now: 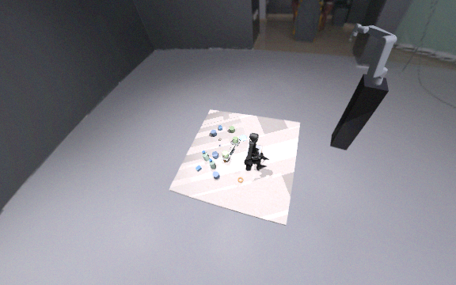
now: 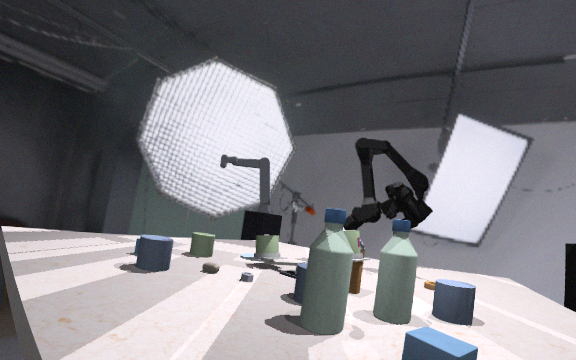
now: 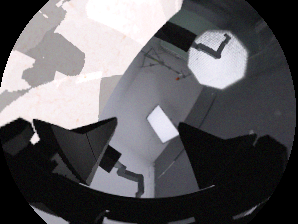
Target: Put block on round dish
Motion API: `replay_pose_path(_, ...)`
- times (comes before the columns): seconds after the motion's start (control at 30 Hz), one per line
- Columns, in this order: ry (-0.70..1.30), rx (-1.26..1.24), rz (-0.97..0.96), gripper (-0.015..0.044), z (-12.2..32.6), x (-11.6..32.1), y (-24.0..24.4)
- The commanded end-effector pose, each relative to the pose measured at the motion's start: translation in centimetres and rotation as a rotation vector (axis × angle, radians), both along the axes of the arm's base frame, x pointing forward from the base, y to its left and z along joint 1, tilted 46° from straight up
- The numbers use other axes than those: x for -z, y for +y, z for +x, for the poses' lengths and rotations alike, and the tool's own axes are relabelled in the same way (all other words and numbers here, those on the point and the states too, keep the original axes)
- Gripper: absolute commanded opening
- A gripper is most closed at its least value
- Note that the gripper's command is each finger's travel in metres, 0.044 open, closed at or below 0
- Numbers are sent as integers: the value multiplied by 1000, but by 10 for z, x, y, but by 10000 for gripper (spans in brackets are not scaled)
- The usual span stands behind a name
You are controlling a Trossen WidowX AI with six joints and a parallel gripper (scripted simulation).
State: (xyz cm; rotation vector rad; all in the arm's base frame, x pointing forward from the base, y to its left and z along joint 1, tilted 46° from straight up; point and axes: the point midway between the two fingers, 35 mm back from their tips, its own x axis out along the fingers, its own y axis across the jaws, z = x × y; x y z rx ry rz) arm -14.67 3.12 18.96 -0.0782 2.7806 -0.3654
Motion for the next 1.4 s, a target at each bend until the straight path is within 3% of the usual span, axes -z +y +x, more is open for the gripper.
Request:
replay_pose_path(0.0, -2, 3, 3, 426, 0, 0, 1)
replay_pose_path(0.63, -155, 345, 383, 440, 49, 20, 97)
replay_pose_path(1.0, -271, 414, 536, 440, 78, 27, 120)
replay_pose_path(1.37, -511, 583, 758, 440, 151, 39, 143)
